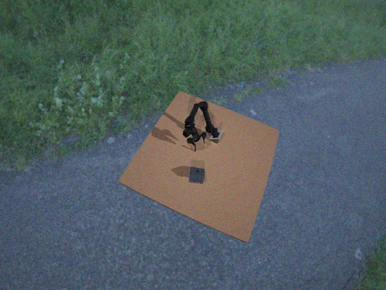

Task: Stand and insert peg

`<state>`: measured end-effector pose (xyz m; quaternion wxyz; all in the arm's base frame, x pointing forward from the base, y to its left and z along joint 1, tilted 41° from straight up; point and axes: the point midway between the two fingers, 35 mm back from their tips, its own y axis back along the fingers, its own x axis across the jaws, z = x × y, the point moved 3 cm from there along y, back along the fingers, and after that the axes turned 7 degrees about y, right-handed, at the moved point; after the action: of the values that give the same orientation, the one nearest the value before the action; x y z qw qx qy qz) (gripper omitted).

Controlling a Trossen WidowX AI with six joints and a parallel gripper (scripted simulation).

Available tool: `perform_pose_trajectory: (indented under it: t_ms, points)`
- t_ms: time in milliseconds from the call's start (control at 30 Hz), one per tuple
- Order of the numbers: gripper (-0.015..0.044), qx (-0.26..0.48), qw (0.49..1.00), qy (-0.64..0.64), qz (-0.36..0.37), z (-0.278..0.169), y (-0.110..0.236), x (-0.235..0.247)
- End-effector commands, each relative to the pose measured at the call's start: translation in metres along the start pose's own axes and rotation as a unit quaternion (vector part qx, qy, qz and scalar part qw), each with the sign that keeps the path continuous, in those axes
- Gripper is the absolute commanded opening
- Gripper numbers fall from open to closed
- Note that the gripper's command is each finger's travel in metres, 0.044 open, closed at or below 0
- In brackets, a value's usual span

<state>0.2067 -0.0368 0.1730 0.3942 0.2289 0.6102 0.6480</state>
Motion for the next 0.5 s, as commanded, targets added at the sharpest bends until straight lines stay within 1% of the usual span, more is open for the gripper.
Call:
perform_pose_trajectory:
  t_ms: [0,233,467]
  points:
    - [0.044,0.07,0.997,-0.005,-0.012,0.0,-0.004,-0.002]
    - [0.044,0.175,0.983,0.003,-0.05,0.004,-0.007,-0.006]
    - [0.044,0.263,0.958,0.026,-0.113,0.014,-0.007,-0.011]
